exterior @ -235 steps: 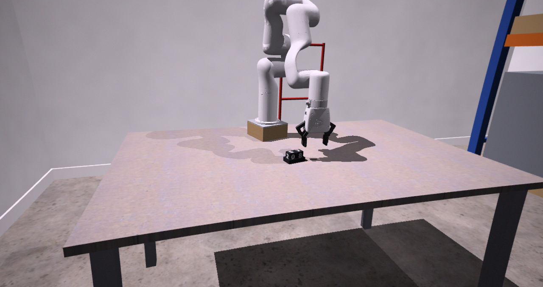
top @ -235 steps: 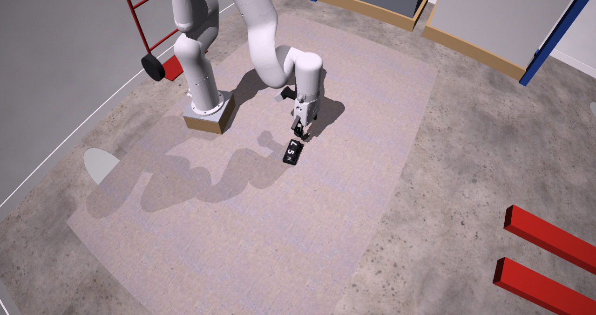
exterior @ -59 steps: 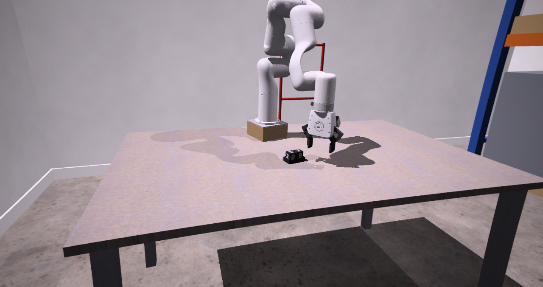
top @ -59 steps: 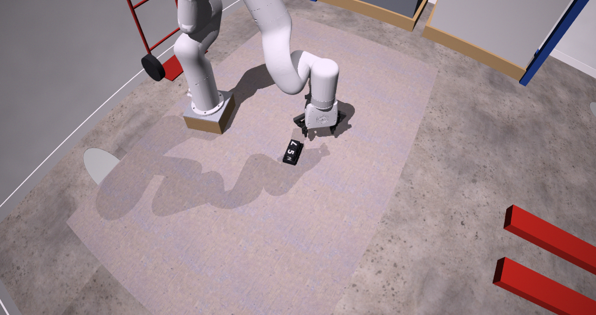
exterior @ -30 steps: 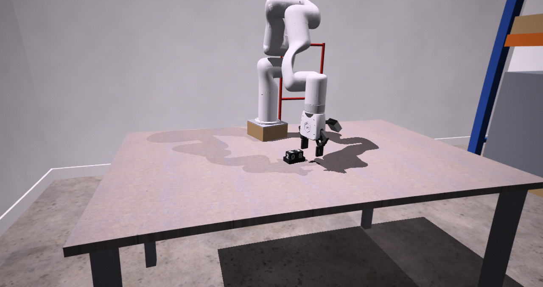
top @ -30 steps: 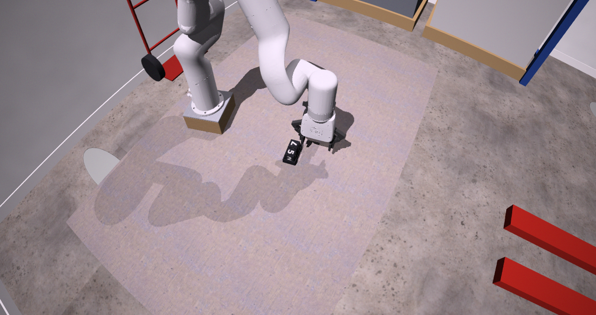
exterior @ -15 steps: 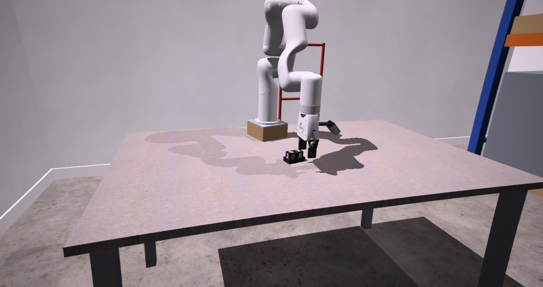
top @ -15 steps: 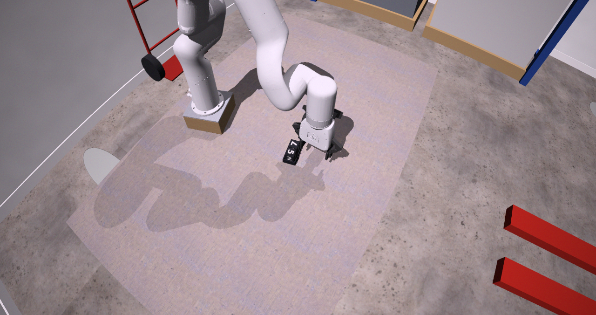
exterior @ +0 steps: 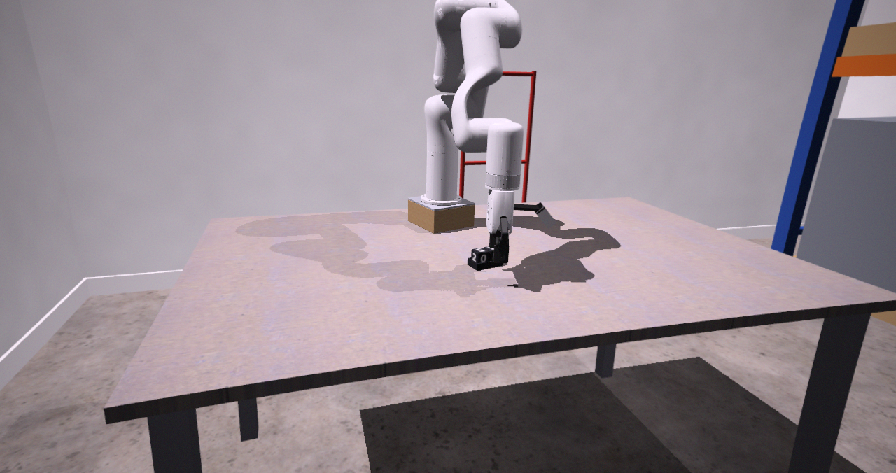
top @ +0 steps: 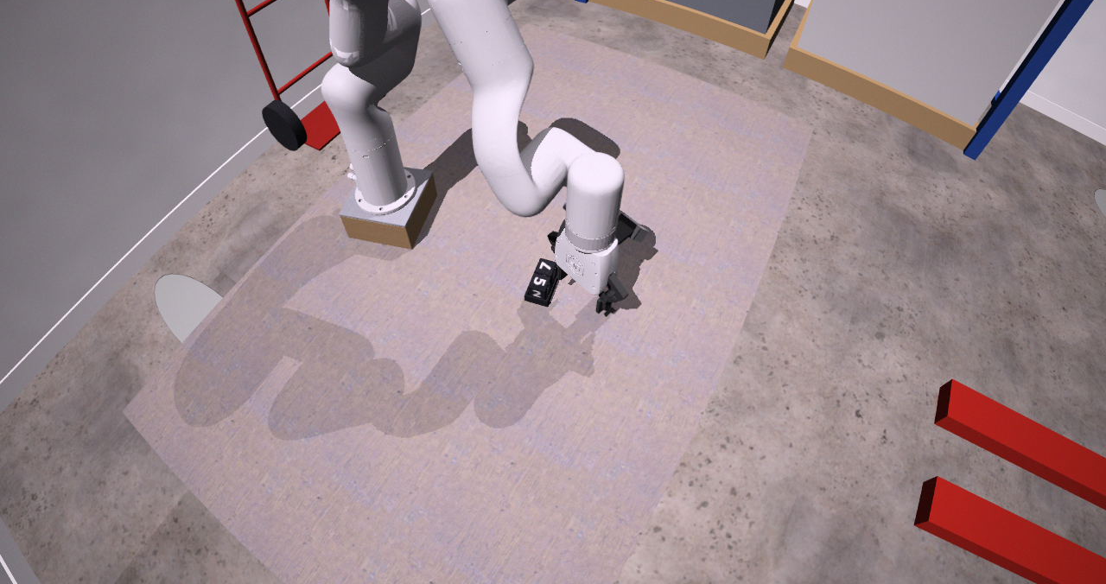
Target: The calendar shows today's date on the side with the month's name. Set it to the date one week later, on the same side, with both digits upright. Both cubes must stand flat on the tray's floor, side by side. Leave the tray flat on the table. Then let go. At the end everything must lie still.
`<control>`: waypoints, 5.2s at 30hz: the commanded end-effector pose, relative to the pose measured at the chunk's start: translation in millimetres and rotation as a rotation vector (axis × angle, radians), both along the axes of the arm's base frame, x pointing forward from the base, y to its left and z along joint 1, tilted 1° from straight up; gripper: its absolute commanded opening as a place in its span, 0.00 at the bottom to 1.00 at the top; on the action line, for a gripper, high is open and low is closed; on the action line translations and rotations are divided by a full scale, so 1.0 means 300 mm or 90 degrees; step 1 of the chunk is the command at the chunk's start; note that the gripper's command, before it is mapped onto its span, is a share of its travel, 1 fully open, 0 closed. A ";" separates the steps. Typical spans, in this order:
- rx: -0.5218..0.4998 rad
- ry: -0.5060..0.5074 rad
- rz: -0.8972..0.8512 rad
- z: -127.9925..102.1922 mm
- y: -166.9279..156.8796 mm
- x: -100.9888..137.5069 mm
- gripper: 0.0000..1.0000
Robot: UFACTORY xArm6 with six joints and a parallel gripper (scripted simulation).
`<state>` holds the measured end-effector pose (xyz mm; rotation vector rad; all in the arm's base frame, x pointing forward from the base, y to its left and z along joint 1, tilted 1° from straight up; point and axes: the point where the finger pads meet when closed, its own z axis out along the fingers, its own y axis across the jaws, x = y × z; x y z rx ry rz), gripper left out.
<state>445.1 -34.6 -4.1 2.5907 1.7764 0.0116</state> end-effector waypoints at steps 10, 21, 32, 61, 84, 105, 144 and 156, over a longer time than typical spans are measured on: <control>0.000 -0.002 -0.159 0.004 -0.084 0.029 1.00; 0.000 -0.002 -0.159 -0.018 -0.084 0.029 1.00; 0.000 -0.002 -0.159 -0.040 -0.084 0.030 1.00; 0.000 -0.002 -0.159 -0.040 -0.084 0.030 1.00; 0.000 -0.002 -0.159 -0.040 -0.084 0.030 1.00; 0.000 -0.002 -0.159 -0.040 -0.084 0.030 1.00; 0.000 -0.002 -0.159 0.004 -0.140 0.038 1.00; 0.000 -0.002 -0.159 0.004 -0.193 0.047 1.00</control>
